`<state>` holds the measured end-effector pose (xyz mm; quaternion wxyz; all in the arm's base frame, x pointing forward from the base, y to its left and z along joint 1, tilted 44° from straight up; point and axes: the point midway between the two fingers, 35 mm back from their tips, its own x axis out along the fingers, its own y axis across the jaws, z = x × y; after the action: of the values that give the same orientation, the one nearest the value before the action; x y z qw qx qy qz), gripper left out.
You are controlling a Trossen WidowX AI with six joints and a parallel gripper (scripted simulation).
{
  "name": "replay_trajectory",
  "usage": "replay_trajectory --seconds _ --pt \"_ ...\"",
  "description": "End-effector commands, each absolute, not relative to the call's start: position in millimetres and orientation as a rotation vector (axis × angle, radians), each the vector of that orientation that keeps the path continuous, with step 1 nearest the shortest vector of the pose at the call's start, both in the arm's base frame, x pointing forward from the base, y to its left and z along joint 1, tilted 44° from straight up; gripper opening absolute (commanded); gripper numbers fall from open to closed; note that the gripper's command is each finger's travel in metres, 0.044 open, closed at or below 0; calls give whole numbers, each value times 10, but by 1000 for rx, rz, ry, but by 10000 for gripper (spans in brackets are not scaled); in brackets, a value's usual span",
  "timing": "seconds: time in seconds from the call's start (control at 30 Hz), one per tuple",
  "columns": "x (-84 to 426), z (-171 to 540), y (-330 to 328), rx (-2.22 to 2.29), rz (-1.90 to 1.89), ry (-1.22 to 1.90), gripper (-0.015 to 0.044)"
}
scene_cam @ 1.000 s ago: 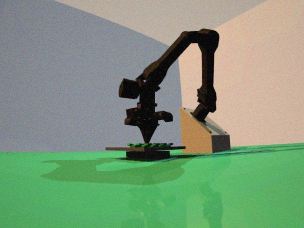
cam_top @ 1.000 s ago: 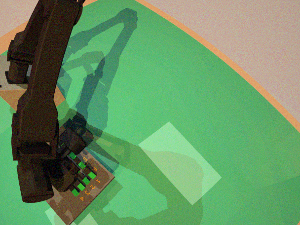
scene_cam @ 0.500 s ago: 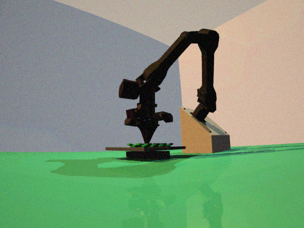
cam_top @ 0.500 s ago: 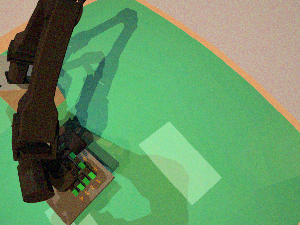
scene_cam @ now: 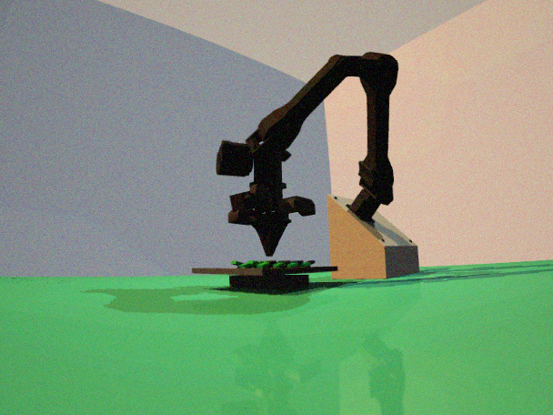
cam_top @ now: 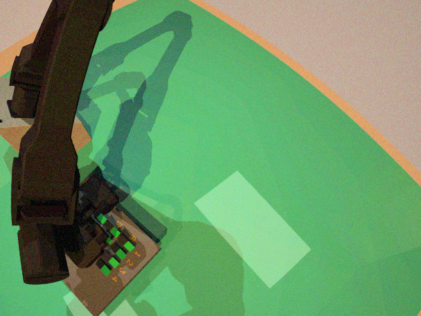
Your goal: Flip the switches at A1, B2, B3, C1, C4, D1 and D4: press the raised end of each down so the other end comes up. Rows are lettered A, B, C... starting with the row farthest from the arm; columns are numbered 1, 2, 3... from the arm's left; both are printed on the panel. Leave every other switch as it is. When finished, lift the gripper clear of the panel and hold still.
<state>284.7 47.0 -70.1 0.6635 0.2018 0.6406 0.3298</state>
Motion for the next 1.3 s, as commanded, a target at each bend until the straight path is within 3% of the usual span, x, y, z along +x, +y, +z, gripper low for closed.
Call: replay_trajectory --seconds 0.0,0.23,0.47,1.27 --pt "2911 -363 137 442 744 1443 0" --pt "2895 -331 127 443 745 1444 0" --pt "2432 -88 364 445 746 1446 0" --pt "2401 -413 681 455 739 1421 0"
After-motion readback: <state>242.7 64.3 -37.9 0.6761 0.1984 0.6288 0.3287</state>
